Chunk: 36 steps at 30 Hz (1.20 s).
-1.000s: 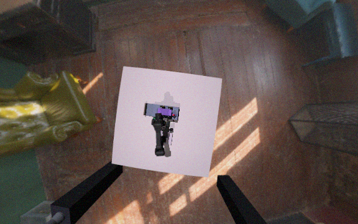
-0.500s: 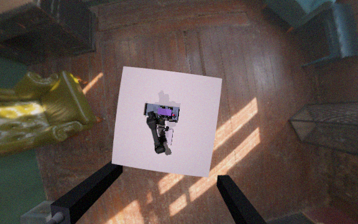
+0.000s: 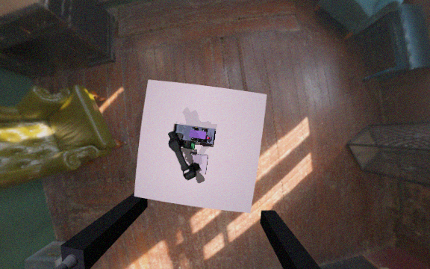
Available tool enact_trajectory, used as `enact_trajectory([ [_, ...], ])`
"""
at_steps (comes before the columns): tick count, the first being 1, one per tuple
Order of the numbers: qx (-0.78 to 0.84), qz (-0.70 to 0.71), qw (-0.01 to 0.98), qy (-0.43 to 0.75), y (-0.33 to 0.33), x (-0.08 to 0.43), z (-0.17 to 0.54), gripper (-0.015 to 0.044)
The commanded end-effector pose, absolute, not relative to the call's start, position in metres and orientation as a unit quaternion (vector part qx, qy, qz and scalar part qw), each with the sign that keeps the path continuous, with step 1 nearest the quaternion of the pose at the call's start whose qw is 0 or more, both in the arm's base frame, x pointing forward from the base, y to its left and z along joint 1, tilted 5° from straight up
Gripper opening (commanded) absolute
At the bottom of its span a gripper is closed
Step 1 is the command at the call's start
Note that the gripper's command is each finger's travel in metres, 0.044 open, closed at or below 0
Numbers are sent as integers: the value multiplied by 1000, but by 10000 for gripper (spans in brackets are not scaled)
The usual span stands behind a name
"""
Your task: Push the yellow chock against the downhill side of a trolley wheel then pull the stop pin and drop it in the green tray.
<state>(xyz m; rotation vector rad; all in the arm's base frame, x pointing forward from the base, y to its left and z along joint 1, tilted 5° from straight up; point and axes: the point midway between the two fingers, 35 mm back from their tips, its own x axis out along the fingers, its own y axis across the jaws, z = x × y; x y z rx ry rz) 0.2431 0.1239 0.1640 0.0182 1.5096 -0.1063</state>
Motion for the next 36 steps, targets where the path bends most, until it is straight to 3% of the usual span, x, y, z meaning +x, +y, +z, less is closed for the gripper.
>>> enact_trajectory([
  [1,9,-50,728,684,140,249,162,0],
  [36,-29,-90,725,683,146,282,138,0],
])
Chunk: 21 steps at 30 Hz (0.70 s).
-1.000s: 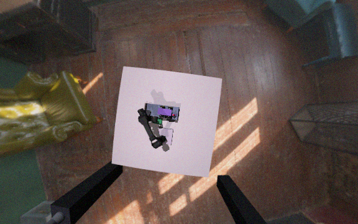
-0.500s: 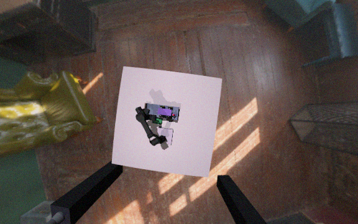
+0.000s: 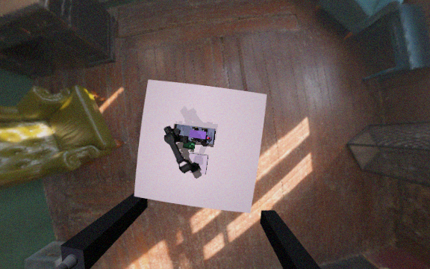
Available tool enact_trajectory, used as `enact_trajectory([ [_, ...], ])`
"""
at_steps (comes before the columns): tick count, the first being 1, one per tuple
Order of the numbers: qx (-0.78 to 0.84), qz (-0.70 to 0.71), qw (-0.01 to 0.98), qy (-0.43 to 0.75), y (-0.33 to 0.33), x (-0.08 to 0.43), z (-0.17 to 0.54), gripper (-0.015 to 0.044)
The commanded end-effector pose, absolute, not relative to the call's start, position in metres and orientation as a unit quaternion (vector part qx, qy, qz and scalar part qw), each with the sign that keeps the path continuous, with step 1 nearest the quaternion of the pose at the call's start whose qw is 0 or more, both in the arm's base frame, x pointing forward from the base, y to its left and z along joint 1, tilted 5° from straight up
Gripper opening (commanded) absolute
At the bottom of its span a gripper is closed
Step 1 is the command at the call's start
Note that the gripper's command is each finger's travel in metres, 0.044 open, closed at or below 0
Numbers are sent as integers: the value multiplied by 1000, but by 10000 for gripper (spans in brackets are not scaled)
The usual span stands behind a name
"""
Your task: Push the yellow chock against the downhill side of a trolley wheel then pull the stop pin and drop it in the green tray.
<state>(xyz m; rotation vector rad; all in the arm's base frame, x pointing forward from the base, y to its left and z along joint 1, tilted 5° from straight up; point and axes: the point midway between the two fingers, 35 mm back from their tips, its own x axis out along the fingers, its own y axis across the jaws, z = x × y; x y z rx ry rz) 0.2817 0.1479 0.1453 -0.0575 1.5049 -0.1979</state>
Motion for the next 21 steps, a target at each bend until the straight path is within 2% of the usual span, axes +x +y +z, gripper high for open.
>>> enact_trajectory([
  [1,-29,-90,725,683,146,283,135,0],
  [21,-29,-90,725,683,138,286,93,0],
])
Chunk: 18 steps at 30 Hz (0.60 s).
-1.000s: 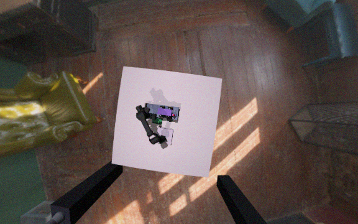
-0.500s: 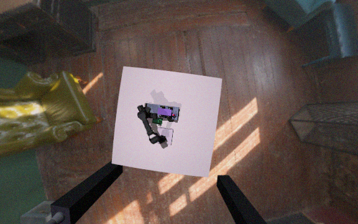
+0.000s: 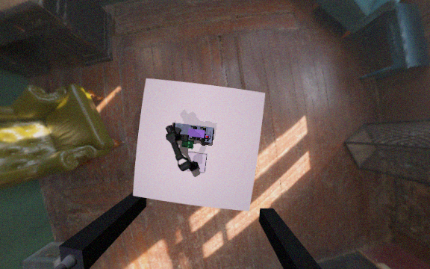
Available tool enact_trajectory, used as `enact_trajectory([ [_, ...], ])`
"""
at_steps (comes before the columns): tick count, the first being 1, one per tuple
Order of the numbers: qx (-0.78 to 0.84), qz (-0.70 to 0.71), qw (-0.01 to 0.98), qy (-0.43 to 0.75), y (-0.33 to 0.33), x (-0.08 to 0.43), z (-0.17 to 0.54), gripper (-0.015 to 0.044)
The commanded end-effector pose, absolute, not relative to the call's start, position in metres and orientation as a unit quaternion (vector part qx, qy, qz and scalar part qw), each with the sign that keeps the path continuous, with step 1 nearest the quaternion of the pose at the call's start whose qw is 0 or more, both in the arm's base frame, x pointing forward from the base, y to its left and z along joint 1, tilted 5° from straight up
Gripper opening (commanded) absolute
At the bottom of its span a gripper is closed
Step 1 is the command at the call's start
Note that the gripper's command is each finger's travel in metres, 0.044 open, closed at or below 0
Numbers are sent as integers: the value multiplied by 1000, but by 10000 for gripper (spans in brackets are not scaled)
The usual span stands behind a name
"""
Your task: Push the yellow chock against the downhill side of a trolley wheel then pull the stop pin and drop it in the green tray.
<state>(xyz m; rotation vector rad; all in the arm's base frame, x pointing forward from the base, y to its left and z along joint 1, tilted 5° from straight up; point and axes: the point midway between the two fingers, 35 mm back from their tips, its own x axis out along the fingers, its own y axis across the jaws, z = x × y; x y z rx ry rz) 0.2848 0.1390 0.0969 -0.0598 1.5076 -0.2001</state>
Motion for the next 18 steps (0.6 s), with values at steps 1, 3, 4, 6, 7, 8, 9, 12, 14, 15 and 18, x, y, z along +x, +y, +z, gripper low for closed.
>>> enact_trajectory([
  [1,-29,-90,725,683,138,285,93,0],
  [3,-29,-90,725,683,137,285,94,0],
  [4,-29,-90,725,683,136,285,94,0],
  [6,-29,-90,725,683,134,285,95,0],
  [7,-29,-90,725,683,133,285,95,0],
  [8,-29,-90,725,683,132,285,95,0],
  [9,-30,-90,725,683,132,284,95,0],
  [12,-30,-91,725,683,129,284,95,0],
  [14,-30,-91,725,683,127,284,95,0],
  [15,-30,-91,725,683,126,283,95,0],
  [18,-30,-91,725,683,124,283,95,0],
])
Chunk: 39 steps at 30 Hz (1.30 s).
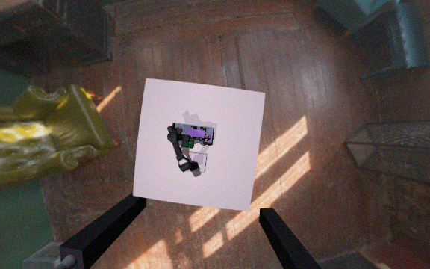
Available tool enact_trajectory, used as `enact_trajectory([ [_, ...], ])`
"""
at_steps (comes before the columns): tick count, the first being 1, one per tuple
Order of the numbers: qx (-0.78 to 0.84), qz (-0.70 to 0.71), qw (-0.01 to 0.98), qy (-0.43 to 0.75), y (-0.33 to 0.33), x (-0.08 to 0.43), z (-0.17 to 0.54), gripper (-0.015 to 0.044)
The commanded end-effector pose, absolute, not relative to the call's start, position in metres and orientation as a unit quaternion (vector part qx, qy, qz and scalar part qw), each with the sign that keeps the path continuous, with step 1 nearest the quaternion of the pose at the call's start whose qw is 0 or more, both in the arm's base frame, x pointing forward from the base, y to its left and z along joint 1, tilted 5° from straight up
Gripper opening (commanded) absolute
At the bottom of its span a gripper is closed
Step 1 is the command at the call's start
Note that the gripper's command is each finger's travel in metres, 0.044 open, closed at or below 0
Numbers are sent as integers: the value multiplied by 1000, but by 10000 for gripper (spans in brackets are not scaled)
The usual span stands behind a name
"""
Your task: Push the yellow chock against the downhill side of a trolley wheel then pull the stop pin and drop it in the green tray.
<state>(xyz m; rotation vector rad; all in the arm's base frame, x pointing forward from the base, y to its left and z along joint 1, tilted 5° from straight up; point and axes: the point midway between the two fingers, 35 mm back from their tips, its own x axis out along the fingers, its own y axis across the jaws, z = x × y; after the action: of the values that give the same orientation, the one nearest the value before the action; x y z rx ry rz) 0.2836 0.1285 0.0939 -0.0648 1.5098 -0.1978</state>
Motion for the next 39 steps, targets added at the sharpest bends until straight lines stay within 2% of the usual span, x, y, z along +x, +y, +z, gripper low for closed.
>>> enact_trajectory([
  [1,-30,-91,725,683,123,283,95,0],
  [39,-29,-88,724,684,101,281,99,0],
])
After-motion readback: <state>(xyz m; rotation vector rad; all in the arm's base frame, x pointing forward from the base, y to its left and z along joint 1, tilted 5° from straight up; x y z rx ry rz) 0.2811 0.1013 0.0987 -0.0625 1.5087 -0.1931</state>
